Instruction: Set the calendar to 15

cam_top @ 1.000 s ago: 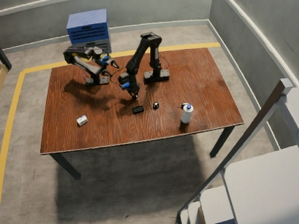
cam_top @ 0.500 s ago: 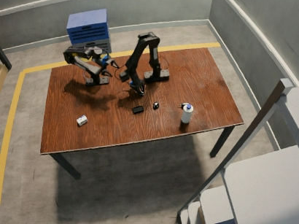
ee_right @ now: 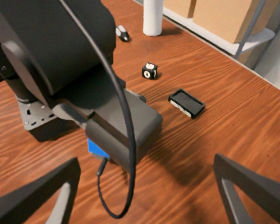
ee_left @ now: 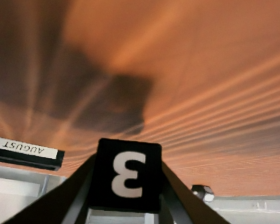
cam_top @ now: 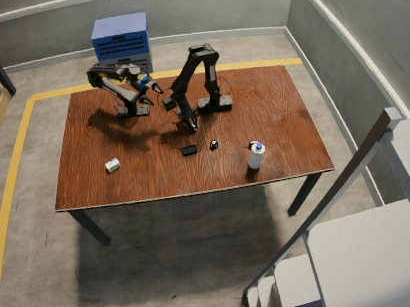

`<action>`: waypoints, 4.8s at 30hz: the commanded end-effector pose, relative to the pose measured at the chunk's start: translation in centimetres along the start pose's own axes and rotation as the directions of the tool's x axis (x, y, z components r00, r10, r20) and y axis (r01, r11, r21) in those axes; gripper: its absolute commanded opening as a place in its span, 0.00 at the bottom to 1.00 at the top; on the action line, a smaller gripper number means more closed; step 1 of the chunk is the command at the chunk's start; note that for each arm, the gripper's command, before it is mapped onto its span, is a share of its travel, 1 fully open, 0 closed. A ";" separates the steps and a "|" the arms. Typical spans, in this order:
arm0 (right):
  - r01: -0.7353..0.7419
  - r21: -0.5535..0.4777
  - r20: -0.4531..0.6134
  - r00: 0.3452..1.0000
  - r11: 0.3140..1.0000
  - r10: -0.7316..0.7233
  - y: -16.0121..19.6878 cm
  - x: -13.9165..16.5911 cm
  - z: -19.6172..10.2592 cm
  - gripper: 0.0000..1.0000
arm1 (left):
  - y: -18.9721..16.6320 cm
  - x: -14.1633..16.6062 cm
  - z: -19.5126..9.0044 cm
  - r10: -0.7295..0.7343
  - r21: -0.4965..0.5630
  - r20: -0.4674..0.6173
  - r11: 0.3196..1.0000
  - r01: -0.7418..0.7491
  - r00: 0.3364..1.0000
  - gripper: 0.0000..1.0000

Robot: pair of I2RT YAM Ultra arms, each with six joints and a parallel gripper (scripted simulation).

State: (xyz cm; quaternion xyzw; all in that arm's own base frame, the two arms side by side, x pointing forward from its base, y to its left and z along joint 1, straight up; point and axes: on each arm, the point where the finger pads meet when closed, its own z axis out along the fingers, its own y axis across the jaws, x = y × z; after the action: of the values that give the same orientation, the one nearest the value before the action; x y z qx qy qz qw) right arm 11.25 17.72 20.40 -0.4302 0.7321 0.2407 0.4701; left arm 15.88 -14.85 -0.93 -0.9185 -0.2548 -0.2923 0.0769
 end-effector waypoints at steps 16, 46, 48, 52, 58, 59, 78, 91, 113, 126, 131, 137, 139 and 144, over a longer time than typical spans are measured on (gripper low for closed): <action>0.000 -0.002 0.018 1.000 1.000 0.000 0.0 -0.5 -0.7 1.00 | -0.3 -0.2 0.9 0.004 0.002 -0.018 1.000 -0.004 1.000 0.26; 0.000 -0.002 0.018 1.000 1.000 0.000 0.0 -0.5 -0.7 1.00 | -0.3 -0.9 1.4 0.009 0.004 -0.020 1.000 -0.009 1.000 0.26; -0.003 -0.001 -0.006 1.000 1.000 0.003 0.0 -0.1 -0.9 1.00 | -0.3 -0.9 1.4 0.009 0.004 -0.020 1.000 -0.009 1.000 0.26; -0.012 -0.001 -0.110 0.994 1.000 0.012 0.1 1.1 -2.0 1.00 | -0.3 -0.9 1.4 0.009 0.004 -0.020 1.000 -0.009 1.000 0.26; 0.004 -0.032 -0.207 0.978 0.999 -0.011 0.5 -0.8 -6.2 1.00 | -0.3 -0.9 1.4 0.009 0.004 -0.020 1.000 -0.009 1.000 0.26; 0.008 -0.039 -0.216 0.976 0.999 -0.016 0.6 -1.2 -6.9 1.00 | -0.3 -0.9 1.4 0.009 0.004 -0.020 1.000 -0.009 1.000 0.26; 0.037 -0.081 -0.255 0.965 0.996 -0.056 0.4 -5.9 -13.3 1.00 | -0.3 -0.9 1.4 0.009 0.004 -0.020 1.000 -0.009 1.000 0.26; 0.048 -0.107 -0.233 0.970 0.993 -0.072 0.7 -6.5 -13.3 1.00 | -0.3 -0.9 1.4 0.009 0.004 -0.020 1.000 -0.009 1.000 0.26; 0.048 -0.107 -0.233 0.970 0.993 -0.072 0.7 -6.5 -13.3 1.00 | 0.5 -0.9 -2.2 -0.027 -0.051 0.017 0.998 0.028 0.999 0.67; 0.048 -0.107 -0.233 0.970 0.993 -0.072 0.7 -6.5 -13.3 1.00 | 0.6 -0.9 -6.1 -0.008 -0.017 -0.006 1.000 0.007 1.000 1.00; 0.048 -0.107 -0.233 0.970 0.993 -0.072 0.7 -6.5 -13.3 1.00 | 0.6 -0.9 -5.9 -0.005 -0.009 -0.011 1.000 0.005 1.000 1.00; 0.048 -0.107 -0.233 0.970 0.993 -0.072 0.7 -6.5 -13.3 1.00 | 2.1 1.6 -5.6 -0.233 -0.046 -0.052 0.972 0.231 0.971 0.55; 0.048 -0.107 -0.233 0.970 0.993 -0.072 0.7 -6.5 -13.3 1.00 | 2.5 2.9 -5.2 -0.351 -0.039 -0.061 0.936 0.349 0.934 0.55; 0.048 -0.107 -0.233 0.970 0.993 -0.072 0.7 -6.5 -13.3 1.00 | 2.8 5.6 -4.0 -0.559 -0.020 -0.095 0.828 0.560 0.824 0.55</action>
State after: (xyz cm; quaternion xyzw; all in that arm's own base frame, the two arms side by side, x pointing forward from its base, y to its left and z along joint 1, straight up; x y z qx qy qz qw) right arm 5.31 10.66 31.68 -0.5009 0.7536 0.2140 0.3680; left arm 17.09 -15.30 4.05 -0.8369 -0.4378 -0.3254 0.0449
